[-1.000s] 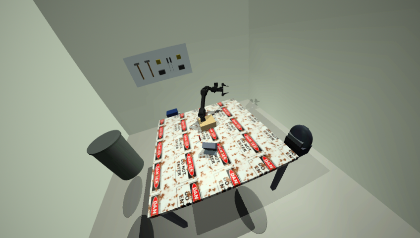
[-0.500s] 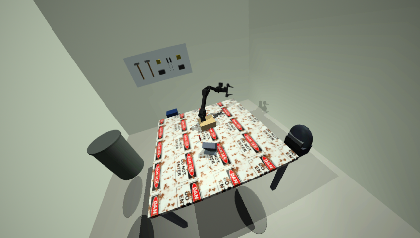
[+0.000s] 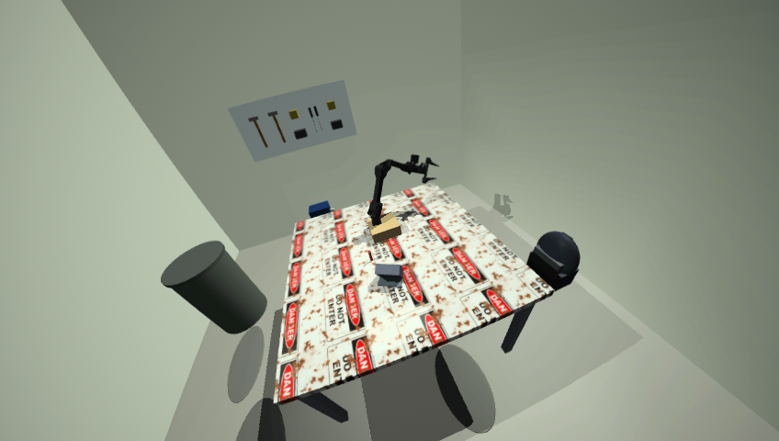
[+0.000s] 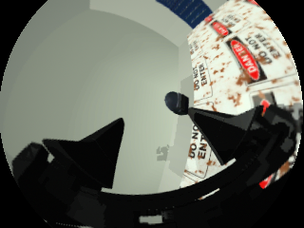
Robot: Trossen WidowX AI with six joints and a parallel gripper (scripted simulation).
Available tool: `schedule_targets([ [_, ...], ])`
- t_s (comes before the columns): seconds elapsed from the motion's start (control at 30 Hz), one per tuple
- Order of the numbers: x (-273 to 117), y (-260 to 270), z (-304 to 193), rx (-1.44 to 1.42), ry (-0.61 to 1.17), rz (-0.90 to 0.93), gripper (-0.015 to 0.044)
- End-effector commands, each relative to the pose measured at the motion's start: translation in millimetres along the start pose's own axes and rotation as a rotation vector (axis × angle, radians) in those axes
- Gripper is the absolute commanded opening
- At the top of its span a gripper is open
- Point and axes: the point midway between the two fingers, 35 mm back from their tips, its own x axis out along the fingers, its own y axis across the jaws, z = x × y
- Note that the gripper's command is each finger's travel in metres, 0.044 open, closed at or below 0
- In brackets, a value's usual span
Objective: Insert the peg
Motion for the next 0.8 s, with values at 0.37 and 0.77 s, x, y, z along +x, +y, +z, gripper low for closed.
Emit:
schedule_targets([
  [0.37,35,-30,58,-0.116,-0.046,-0.115,0.044],
  [0.77,75,-62,107,-0.286,-0.073,-0.232,0.044],
])
